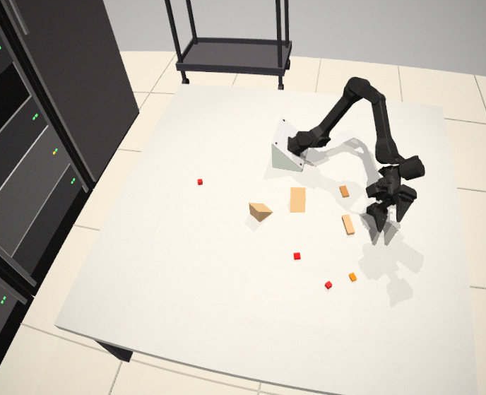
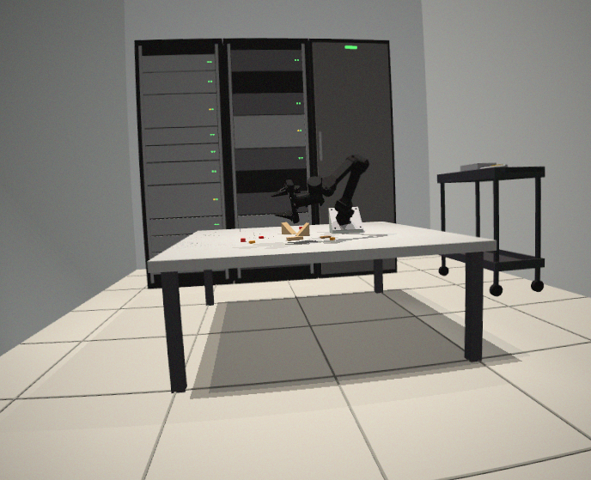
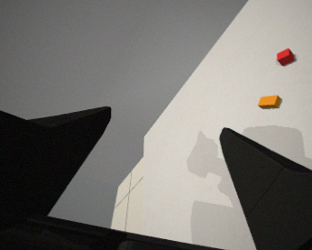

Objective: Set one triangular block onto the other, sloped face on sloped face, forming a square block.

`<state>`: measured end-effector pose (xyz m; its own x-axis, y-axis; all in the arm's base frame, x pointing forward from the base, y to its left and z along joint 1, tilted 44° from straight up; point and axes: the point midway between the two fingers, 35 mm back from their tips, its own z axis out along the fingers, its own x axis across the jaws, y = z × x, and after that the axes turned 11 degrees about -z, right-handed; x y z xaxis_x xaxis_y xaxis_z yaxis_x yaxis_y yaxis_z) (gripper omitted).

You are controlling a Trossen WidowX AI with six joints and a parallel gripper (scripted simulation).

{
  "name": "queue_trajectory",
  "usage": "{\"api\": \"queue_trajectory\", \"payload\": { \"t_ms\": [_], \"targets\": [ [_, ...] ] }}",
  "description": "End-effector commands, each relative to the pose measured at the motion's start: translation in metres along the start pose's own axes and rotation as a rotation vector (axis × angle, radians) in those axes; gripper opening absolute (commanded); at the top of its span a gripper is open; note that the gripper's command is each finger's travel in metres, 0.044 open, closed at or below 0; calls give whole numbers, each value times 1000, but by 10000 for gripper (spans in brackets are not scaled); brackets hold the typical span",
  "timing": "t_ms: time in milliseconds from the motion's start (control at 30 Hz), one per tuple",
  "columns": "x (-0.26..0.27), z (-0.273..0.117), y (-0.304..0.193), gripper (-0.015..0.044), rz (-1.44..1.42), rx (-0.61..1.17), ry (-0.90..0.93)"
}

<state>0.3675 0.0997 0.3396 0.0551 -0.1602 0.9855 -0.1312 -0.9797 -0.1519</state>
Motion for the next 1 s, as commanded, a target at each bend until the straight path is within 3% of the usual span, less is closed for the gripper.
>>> {"api": "queue_trajectory", "payload": {
  "t_ms": [0,300,600,800,967],
  "targets": [
    [-56,31,42,440,-500,19,-255],
    [-126,37,105,440,-960,195,-599],
    [-189,6,167,440,-1225,584,-882],
    [-218,-32,196,440,-1260,941,-937],
    [-230,-69,209,440,-1200,1242,-828]
  ]
}}
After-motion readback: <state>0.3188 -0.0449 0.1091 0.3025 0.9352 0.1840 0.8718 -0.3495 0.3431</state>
